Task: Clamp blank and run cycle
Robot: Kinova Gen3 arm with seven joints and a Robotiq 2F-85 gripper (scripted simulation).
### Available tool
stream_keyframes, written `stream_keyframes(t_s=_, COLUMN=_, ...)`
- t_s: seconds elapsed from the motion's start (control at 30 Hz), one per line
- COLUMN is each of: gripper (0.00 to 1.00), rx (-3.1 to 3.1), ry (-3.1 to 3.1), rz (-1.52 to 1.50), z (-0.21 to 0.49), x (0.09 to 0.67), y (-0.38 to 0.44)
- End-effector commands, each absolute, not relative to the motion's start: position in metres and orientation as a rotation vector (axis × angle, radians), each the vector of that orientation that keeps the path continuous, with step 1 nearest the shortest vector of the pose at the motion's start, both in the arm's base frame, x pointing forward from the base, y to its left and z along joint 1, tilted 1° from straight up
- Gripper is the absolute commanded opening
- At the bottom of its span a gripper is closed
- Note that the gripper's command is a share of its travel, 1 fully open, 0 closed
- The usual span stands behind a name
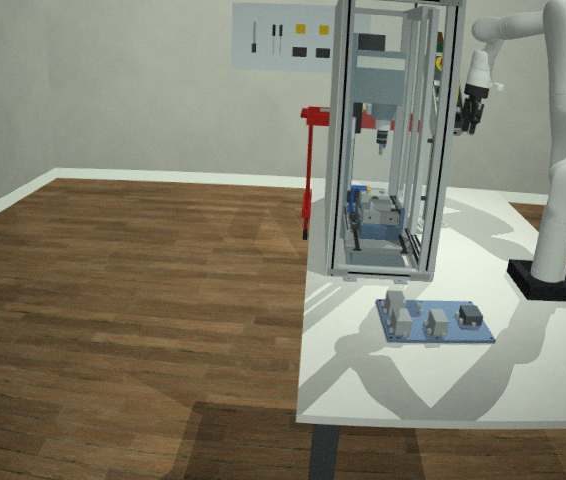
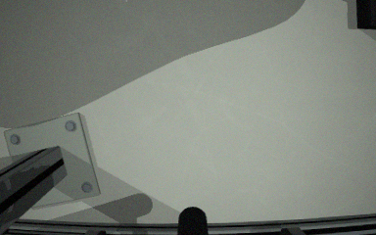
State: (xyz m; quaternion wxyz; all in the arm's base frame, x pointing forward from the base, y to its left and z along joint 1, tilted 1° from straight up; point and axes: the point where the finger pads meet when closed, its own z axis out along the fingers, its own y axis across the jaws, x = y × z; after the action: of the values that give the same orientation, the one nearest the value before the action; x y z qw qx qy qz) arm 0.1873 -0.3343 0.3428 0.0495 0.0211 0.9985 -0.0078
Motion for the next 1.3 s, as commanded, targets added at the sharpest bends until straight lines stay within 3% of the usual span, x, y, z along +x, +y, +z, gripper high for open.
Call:
stream_keyframes(t_s=0.0, gripper=0.8, rx=0.064, ry=3.04, rz=-0.026, z=0.307, x=0.187, y=-0.335)
stream_keyframes(t_s=0.4, gripper=0.8, rx=0.064, ry=3.04, rz=-0.026, z=0.307, x=0.187, y=-0.335)
stream_keyframes(t_s=0.57, gripper=0.8, rx=0.064, ry=3.04, rz=-0.026, z=0.307, x=0.217, y=-0.337)
stream_keyframes(t_s=1.27, gripper=0.8, rx=0.064, ry=3.04, rz=-0.026, z=0.307, x=0.247, y=-0.338)
